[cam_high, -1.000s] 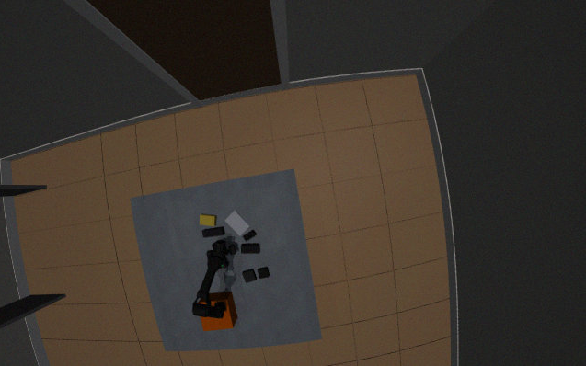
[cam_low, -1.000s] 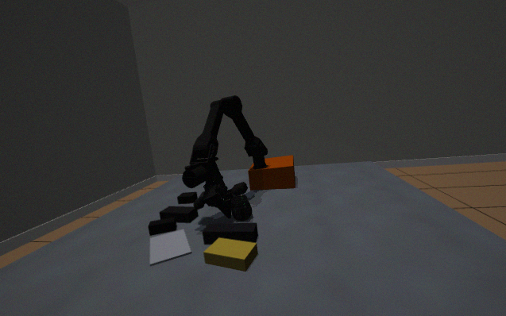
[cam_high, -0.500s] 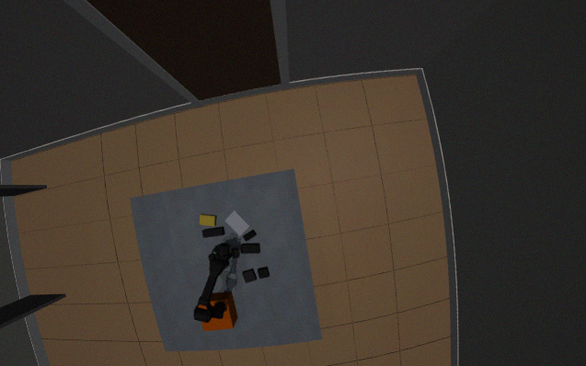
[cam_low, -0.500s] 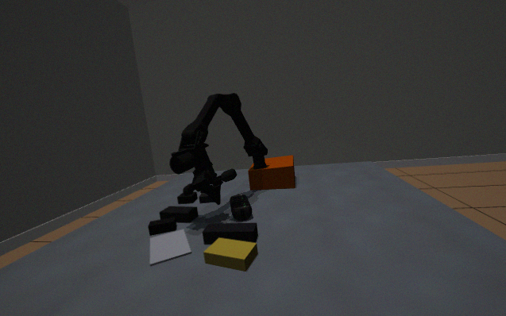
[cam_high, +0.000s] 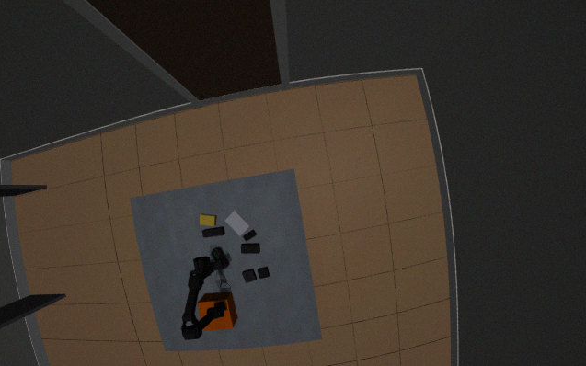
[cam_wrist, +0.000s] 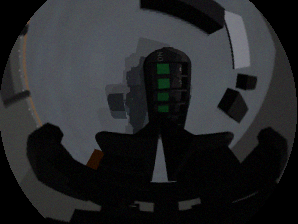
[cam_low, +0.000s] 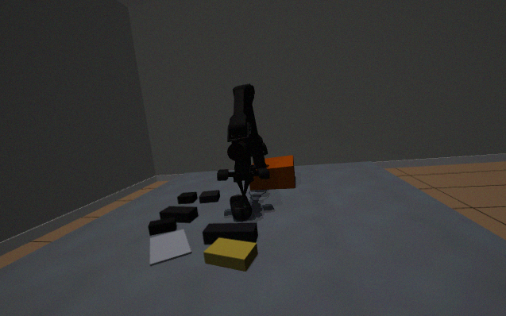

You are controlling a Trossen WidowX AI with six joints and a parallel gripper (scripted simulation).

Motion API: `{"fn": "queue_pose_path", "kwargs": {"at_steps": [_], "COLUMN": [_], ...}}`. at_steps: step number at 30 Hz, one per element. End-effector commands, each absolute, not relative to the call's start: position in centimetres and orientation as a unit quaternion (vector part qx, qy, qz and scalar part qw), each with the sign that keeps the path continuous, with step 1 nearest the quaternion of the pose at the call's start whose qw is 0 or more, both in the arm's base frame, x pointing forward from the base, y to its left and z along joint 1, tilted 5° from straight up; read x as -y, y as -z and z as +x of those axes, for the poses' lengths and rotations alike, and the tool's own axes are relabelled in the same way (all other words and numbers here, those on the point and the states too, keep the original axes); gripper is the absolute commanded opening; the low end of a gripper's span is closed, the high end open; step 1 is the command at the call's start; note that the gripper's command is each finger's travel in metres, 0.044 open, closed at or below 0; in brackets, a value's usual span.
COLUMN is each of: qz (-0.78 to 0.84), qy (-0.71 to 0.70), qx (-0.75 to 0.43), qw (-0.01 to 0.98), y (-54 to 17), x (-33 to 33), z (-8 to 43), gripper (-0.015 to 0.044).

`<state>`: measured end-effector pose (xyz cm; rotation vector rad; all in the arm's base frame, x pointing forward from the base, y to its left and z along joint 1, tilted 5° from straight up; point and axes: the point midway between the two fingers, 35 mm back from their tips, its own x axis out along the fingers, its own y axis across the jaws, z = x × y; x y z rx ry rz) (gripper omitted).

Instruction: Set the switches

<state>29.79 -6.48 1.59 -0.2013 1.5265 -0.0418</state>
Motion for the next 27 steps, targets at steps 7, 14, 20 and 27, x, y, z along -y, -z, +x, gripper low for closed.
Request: {"fn": "queue_pose_path", "kwargs": {"at_steps": [7,14,20,27], "qz": [-0.192,-0.192,-0.193,-0.192], "qy": [0.067,0.067,0.066,0.066], "qx": [-0.653,-0.653,-0.655,-0.656], "qw": [0.729,0.729,0.728,0.727], "y": [-0.9,-0.7,0.3,1.5], "x": [3.5,3.5,3.5,3.6], "z": [25.1,25.1,25.3,25.4], "gripper": [0.0000,0.0000,0.0000,0.0000]}}
